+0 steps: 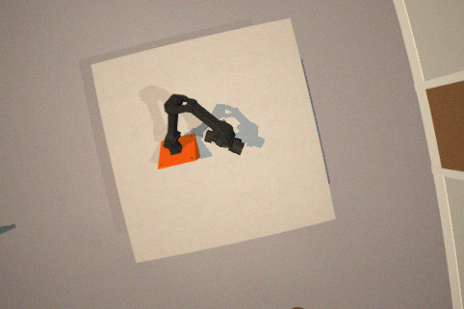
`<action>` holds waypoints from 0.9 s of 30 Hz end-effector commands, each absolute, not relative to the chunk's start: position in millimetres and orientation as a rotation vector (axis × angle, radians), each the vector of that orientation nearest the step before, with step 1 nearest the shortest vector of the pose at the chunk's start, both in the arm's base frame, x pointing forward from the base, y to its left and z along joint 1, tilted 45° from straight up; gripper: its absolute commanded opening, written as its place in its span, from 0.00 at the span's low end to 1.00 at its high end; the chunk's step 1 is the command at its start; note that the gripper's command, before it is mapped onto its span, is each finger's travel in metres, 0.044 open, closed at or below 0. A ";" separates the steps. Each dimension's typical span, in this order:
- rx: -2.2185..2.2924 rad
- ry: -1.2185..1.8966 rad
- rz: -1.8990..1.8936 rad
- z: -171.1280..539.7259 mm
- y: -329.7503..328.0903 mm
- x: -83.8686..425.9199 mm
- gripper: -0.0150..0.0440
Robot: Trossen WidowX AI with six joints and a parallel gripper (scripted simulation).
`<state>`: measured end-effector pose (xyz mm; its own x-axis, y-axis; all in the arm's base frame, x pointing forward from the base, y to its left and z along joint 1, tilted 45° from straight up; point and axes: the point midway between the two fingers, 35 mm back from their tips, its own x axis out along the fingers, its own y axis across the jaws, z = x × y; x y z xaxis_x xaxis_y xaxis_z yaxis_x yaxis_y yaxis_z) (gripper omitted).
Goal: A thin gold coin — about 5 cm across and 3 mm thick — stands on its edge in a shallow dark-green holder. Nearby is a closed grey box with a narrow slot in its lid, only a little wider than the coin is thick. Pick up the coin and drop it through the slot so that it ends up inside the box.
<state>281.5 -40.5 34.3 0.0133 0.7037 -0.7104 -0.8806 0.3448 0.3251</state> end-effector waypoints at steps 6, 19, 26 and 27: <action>-0.236 0.933 1.253 31.9 -43.2 280.9 0.25; -0.231 0.932 1.252 31.7 -42.8 281.0 0.25; -0.229 0.934 1.251 27.8 -40.0 281.0 0.25; -0.229 0.934 1.251 27.4 -39.5 281.0 0.25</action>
<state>281.2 -40.9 28.8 0.0132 0.7044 -0.7096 -0.8819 0.3427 0.3238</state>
